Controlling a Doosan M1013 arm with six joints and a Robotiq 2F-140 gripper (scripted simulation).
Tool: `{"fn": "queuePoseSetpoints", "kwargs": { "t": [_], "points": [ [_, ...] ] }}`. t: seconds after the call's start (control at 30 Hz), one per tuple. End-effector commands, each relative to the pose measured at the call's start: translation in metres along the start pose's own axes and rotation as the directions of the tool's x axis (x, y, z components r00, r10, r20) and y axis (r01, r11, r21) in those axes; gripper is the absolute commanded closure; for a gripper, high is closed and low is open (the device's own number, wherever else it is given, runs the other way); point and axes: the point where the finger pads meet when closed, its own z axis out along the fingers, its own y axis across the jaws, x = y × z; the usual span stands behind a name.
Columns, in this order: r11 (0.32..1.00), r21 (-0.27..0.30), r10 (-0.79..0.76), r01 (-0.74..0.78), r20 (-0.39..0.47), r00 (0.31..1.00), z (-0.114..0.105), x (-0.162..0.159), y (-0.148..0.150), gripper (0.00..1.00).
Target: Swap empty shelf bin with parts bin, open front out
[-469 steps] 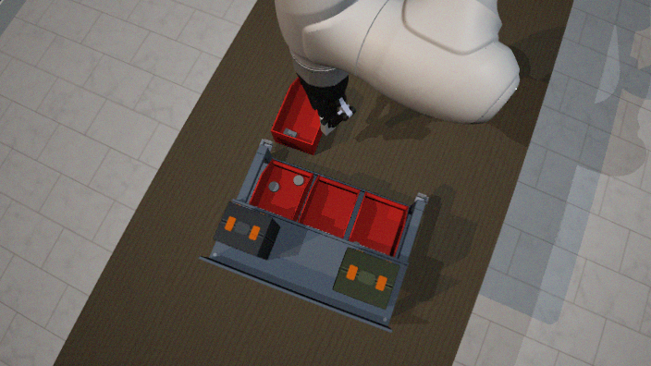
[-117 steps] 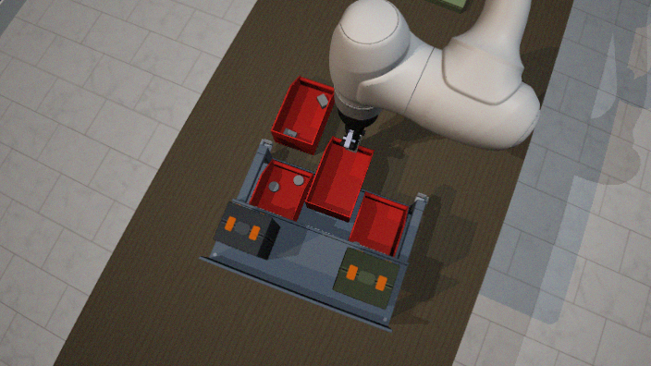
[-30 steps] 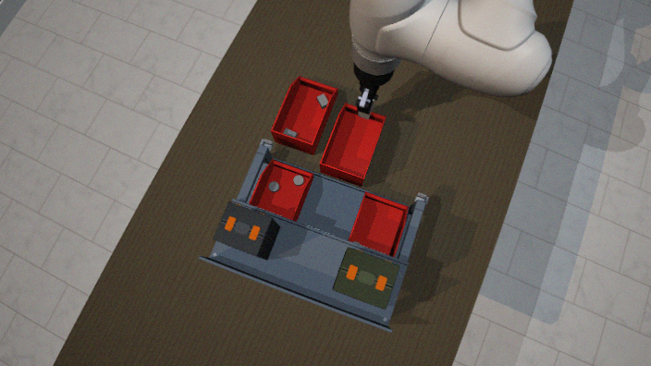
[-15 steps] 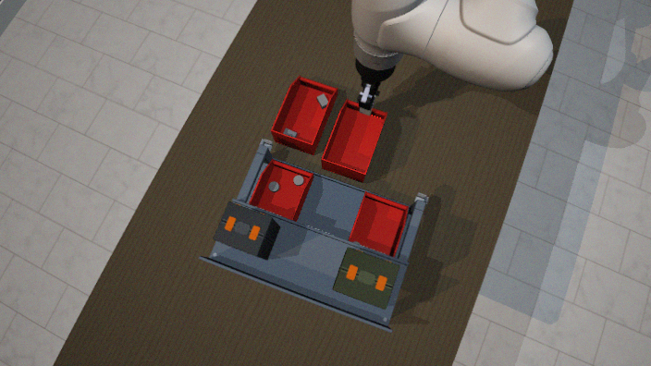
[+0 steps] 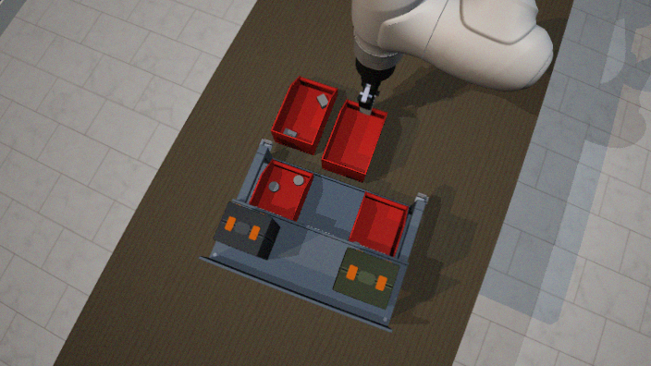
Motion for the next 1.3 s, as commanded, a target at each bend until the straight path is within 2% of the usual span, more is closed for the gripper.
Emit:
{"fn": "queuePoseSetpoints", "kwargs": {
  "t": [0.0,0.73,1.27],
  "points": [
    [1.0,0.0,0.0,0.0,0.0,1.0,0.0,0.0,0.0,0.9],
    [1.0,0.0,0.0,0.0,0.0,1.0,0.019,0.0,0.0,0.9],
    [1.0,0.0,0.0,0.0,0.0,1.0,0.02,0.0,0.0,0.9]
  ]
}}
